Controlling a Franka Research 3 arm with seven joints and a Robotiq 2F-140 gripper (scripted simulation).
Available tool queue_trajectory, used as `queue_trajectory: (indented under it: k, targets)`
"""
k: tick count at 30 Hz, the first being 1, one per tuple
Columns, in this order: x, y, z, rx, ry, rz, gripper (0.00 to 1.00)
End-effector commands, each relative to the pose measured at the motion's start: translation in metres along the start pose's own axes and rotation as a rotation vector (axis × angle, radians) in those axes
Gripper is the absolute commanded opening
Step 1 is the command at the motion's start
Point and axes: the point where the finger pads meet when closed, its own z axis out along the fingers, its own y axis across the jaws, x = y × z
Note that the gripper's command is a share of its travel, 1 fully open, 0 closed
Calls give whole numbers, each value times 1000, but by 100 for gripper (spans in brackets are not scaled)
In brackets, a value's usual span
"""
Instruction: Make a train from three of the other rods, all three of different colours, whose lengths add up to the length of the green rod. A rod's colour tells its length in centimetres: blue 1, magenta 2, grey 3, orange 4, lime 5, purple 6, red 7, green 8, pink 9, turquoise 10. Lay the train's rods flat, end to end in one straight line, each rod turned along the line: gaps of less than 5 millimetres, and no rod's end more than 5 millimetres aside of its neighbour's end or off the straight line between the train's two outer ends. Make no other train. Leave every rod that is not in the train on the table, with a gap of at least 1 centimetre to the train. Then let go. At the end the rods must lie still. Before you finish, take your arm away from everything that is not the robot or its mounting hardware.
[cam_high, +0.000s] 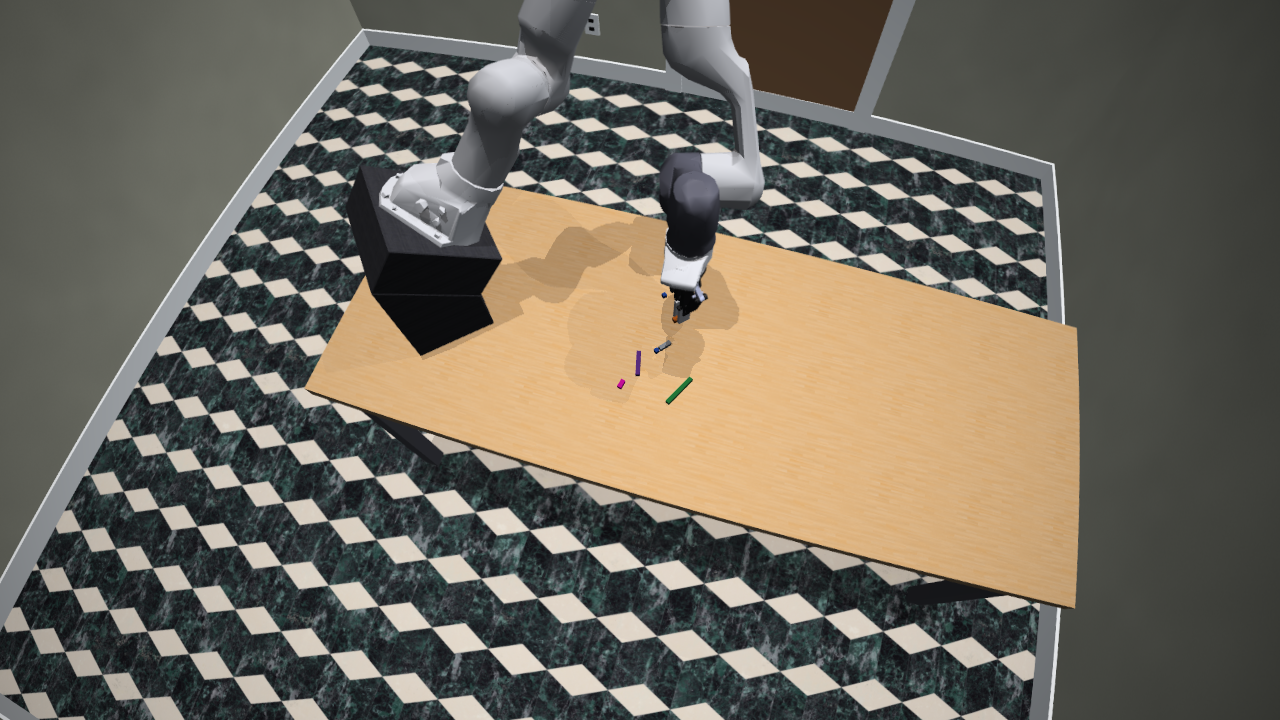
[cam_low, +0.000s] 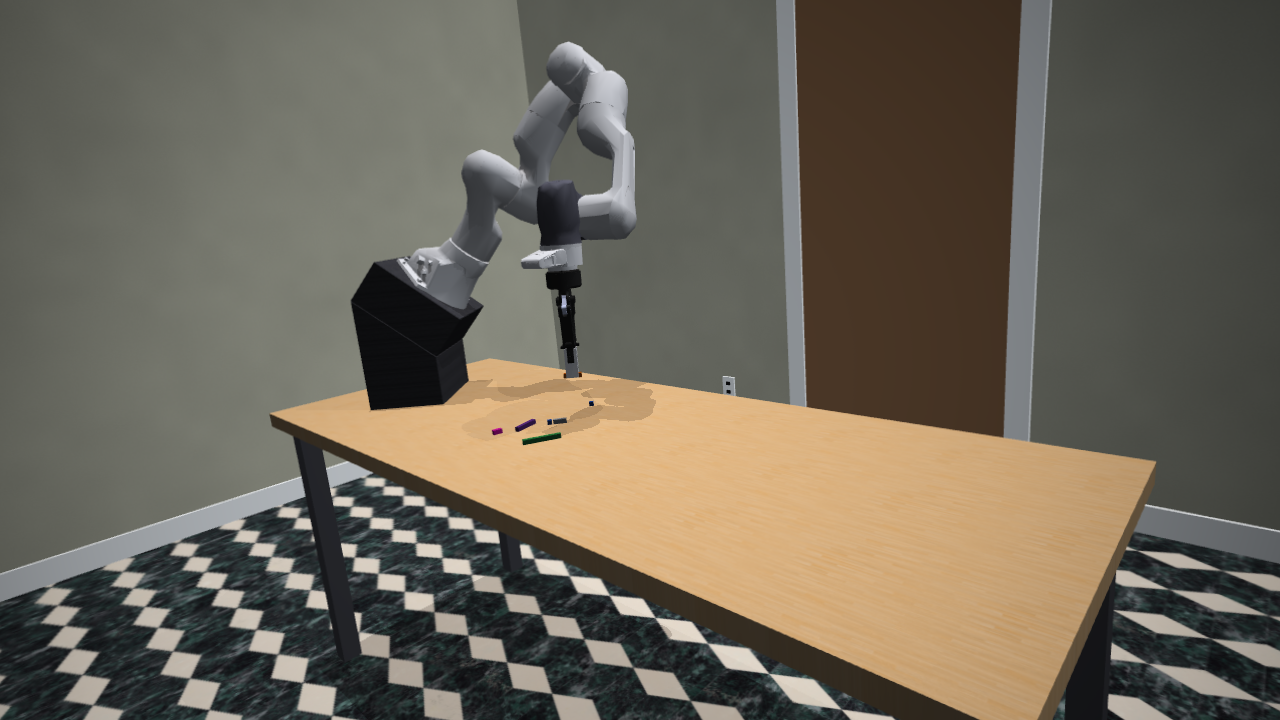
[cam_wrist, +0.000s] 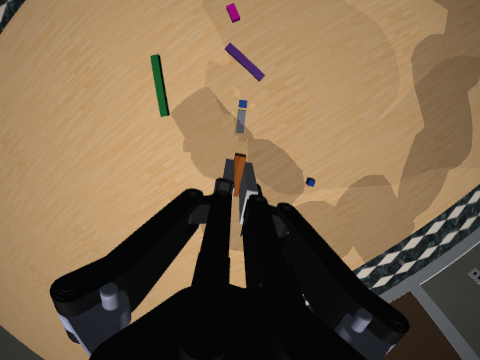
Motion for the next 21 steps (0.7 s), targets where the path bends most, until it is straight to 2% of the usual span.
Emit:
queue_trajectory:
  k: [1,12,21]
  targets:
    - [1,3,1,-2,-16,-78,3]
    - [1,3,6,-2,-16,-78,3]
    - [1,2,36,-2,-16,-78,3]
